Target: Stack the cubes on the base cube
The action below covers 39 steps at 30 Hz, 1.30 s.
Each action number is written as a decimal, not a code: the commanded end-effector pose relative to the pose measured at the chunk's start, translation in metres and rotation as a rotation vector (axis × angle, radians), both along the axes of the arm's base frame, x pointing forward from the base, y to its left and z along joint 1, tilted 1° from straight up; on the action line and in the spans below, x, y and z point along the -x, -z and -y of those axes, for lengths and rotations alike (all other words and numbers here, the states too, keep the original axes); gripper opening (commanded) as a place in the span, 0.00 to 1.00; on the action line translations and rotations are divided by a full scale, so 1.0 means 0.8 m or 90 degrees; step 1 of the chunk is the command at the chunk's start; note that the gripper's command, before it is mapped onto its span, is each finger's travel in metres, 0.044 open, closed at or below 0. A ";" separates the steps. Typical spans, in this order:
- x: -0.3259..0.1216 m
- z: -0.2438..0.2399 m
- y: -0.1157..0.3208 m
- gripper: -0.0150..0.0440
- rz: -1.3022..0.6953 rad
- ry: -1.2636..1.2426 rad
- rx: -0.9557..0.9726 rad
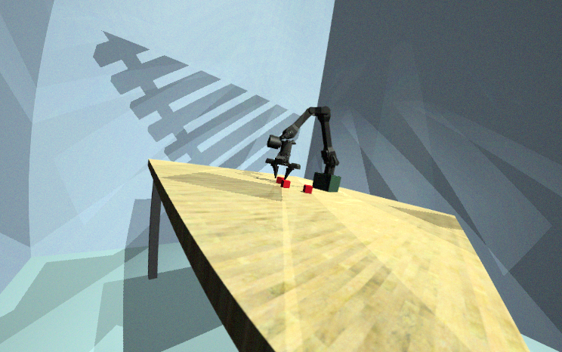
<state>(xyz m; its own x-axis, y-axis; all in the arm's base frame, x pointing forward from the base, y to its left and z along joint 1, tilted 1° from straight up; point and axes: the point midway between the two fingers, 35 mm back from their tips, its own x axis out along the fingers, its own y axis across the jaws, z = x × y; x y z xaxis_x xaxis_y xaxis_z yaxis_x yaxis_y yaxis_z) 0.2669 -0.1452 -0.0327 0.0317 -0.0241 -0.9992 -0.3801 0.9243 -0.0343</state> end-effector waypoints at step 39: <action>0.001 0.001 -0.100 0.43 -0.009 0.000 0.000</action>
<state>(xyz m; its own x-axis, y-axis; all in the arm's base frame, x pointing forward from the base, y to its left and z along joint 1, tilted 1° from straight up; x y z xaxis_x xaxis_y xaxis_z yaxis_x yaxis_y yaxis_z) 0.2644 -0.1444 0.0320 0.0032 -0.0103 -0.9999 -0.3803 0.9248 -0.0107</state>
